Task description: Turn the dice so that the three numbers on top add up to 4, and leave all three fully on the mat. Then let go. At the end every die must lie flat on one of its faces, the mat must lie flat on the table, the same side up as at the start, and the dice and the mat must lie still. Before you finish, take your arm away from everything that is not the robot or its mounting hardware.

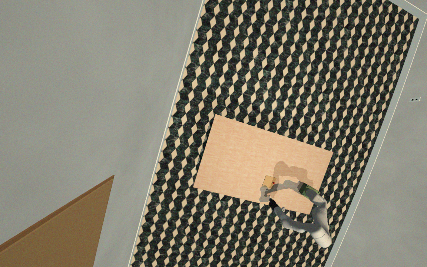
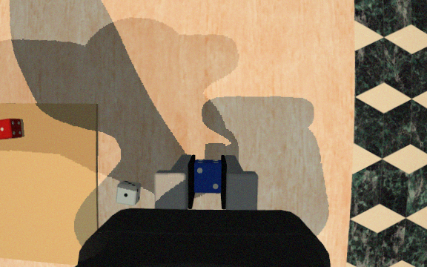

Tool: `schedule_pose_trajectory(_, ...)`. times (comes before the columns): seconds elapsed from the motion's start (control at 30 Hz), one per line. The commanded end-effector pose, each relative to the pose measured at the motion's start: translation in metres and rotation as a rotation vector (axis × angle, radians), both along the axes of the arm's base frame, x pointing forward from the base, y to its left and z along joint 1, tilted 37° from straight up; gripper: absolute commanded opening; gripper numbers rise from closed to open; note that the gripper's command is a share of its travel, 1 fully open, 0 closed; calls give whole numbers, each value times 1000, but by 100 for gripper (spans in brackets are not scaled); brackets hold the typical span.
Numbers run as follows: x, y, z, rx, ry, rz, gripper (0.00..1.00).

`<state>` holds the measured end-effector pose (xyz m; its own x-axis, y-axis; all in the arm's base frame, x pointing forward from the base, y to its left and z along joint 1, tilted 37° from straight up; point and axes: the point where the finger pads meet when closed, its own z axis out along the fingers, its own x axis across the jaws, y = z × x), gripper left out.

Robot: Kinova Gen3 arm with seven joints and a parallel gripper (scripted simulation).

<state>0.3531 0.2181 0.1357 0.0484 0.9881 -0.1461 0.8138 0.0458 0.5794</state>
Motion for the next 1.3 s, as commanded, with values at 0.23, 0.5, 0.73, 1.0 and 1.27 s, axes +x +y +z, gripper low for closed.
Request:
schedule_pose_trajectory(0.23,-9,9,19,22,-7,10,34)
schedule_pose_trajectory(0.5,-9,9,19,22,-7,10,34)
schedule_pose_trajectory(0.73,-2,-14,28,11,-9,22,34)
schedule_pose_trajectory(1.0,7,-113,52,-31,-3,73,34)
schedule_pose_trajectory(1.27,-1,-160,56,-47,7,103,34)
